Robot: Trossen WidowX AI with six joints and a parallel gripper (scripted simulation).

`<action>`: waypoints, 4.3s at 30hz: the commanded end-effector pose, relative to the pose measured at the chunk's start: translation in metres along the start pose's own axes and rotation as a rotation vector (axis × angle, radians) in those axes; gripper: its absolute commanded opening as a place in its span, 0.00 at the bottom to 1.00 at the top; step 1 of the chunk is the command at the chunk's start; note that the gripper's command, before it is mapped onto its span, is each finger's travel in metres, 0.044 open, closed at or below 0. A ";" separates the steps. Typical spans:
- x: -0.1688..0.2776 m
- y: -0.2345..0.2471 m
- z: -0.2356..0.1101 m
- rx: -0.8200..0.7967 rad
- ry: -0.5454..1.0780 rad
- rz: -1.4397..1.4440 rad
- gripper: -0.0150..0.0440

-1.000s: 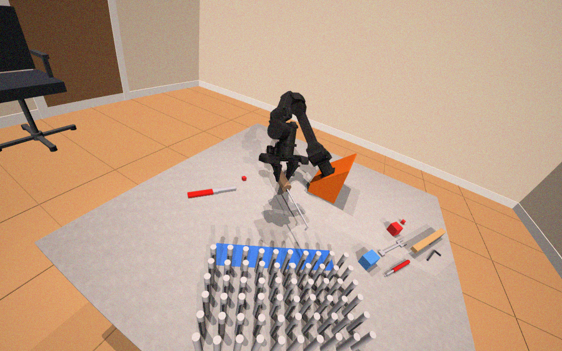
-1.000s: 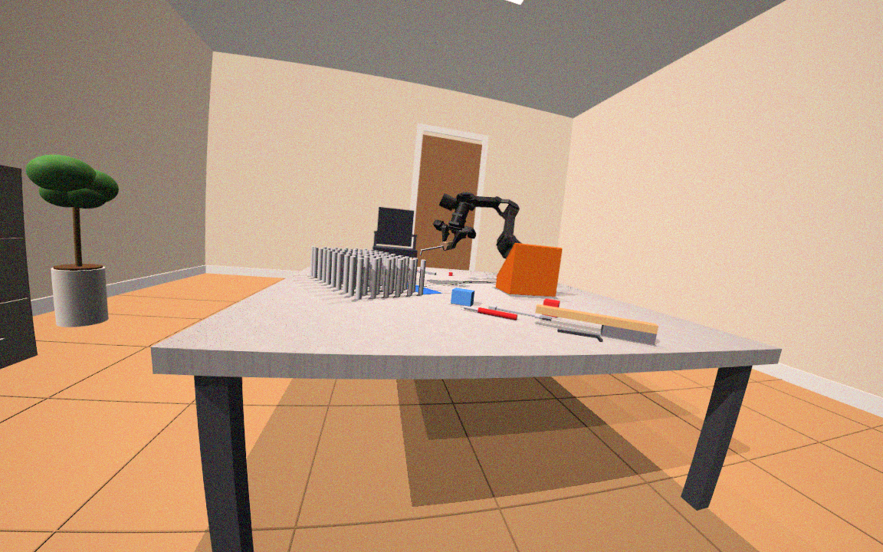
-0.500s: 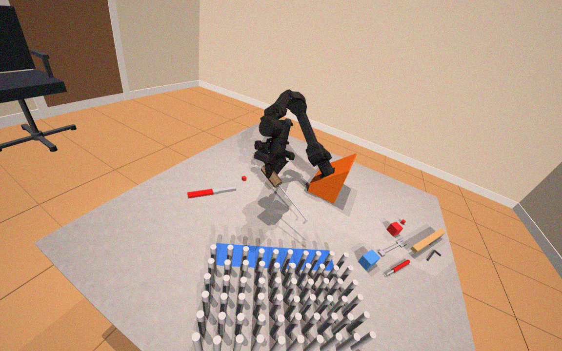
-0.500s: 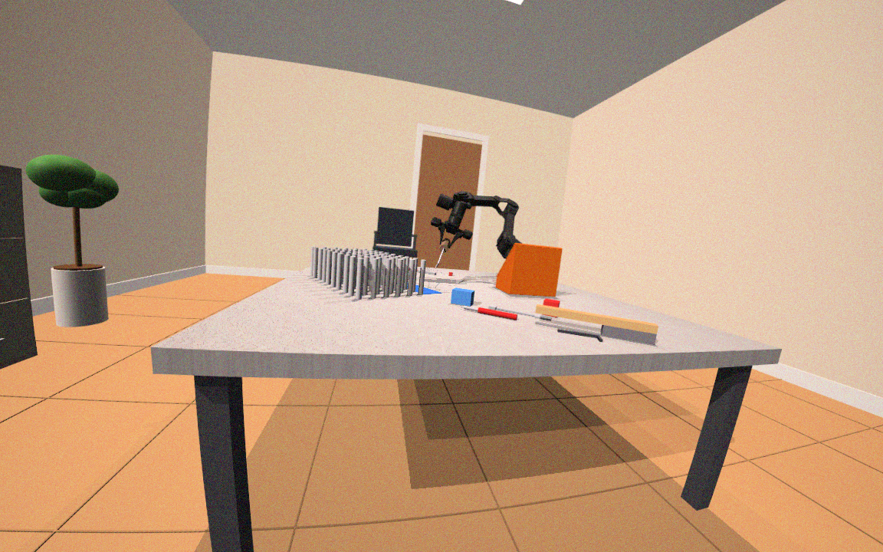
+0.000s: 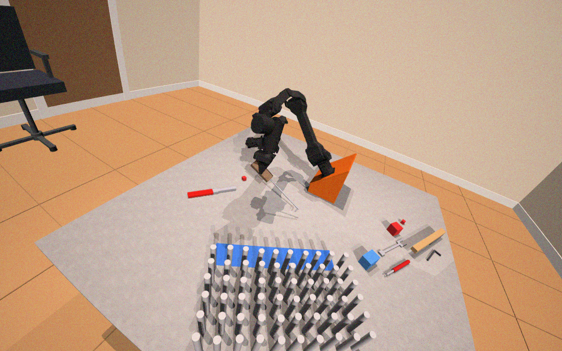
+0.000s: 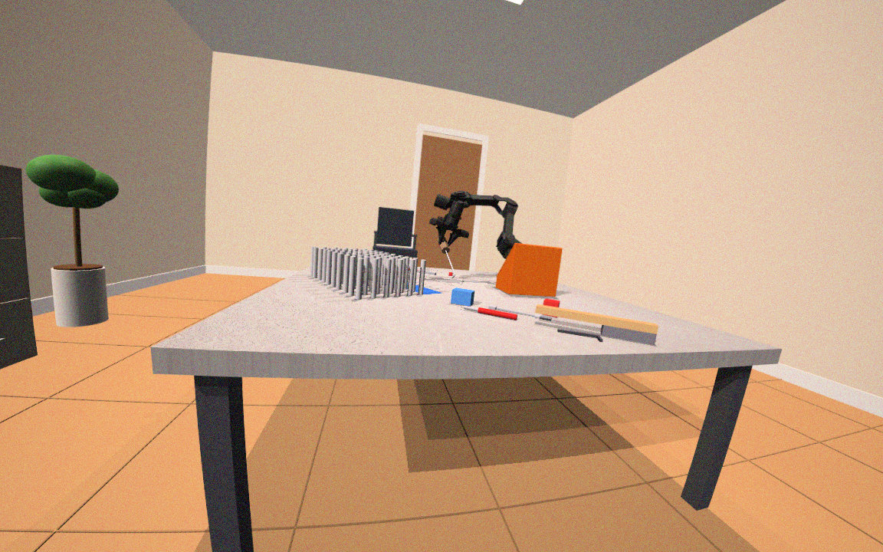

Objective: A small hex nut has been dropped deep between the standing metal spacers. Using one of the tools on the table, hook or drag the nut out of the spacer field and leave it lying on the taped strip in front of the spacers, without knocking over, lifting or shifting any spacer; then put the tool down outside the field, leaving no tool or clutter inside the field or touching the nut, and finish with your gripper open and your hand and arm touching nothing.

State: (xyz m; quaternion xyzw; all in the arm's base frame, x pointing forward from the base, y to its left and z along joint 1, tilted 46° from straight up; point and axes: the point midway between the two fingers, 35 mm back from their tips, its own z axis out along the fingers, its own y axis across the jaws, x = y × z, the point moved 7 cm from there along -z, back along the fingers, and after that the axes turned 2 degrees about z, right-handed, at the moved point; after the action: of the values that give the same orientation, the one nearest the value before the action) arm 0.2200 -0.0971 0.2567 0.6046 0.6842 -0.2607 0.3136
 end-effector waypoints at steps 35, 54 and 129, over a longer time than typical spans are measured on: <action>-0.081 -0.026 -0.013 0.349 -0.066 -1.180 0.25; -0.117 -0.046 -0.024 0.570 0.100 -1.752 0.25; -0.144 -0.062 0.000 0.698 0.403 -2.210 0.25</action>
State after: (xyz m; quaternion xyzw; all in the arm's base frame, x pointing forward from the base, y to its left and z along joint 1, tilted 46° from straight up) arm 0.1686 -0.1997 0.3642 -0.2318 0.7660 -0.4654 -0.3781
